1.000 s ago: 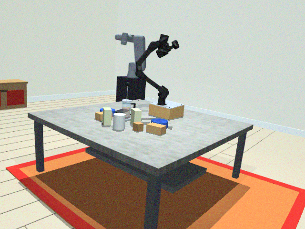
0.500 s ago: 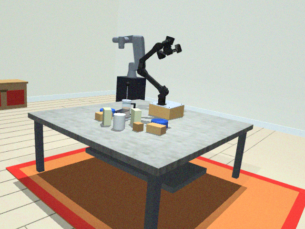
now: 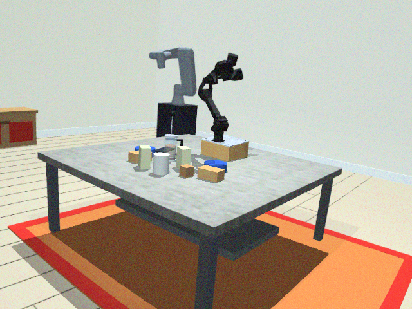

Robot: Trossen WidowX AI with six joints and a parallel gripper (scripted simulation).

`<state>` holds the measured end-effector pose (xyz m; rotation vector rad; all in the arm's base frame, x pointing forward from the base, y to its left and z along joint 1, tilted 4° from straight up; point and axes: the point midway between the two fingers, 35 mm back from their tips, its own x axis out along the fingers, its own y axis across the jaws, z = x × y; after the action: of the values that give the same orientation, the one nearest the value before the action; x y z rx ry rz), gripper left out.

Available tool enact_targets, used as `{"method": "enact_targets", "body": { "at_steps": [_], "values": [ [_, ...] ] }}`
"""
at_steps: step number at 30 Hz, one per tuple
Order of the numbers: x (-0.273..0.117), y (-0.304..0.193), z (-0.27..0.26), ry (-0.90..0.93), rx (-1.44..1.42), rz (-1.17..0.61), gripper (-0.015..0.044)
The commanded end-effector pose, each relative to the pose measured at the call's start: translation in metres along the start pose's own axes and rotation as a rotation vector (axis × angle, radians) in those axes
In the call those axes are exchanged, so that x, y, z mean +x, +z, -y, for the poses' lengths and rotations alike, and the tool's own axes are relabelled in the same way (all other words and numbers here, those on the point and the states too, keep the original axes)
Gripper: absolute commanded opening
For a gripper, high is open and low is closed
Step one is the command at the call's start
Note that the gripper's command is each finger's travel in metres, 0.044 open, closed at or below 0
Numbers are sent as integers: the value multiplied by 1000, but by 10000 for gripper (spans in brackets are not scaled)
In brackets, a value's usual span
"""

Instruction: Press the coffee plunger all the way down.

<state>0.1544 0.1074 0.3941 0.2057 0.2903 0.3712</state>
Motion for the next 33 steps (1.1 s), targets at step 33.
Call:
{"method": "enact_targets", "body": {
  "at_steps": [33],
  "values": [
    [20, -47, 248, -722, 54, -93, 440]
  ]
}}
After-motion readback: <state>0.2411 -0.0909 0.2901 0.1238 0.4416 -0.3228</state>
